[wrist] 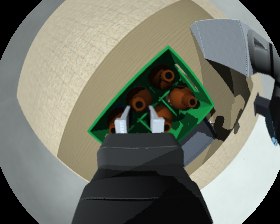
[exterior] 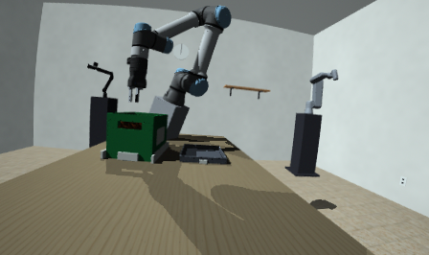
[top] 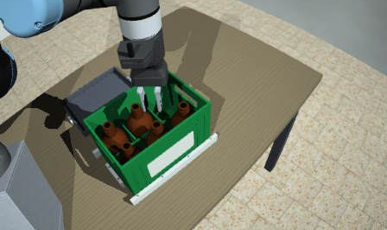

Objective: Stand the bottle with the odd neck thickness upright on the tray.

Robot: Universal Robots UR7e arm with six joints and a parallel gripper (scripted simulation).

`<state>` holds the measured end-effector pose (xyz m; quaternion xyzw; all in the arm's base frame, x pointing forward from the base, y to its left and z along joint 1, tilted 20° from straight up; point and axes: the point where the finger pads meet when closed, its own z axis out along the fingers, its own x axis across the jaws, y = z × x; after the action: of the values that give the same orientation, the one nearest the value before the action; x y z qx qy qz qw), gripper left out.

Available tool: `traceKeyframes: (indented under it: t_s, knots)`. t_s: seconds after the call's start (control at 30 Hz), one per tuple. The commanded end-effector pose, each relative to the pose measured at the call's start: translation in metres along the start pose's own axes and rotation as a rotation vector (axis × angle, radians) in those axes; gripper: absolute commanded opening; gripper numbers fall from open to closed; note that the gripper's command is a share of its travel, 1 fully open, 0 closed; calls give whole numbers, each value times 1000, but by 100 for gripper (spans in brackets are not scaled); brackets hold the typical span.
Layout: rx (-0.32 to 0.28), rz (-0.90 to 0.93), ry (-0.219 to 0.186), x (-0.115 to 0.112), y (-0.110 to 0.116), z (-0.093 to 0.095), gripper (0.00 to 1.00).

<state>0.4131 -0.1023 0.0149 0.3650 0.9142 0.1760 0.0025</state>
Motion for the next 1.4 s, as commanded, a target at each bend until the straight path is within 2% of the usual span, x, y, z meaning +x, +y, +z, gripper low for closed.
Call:
traceKeyframes:
  t_s: [0.0, 0.87, 0.93, 1.1, 1.37]
  knots:
    - [0, 0, -1, 0, 0, 0, 0]
    - [0, 0, -1, 0, 1, 0, 0]
    - [0, 0, -1, 9, 10, -1, 0]
    - [0, 0, -1, 59, 53, 0, 0]
    - [0, 0, -1, 63, 55, 0, 0]
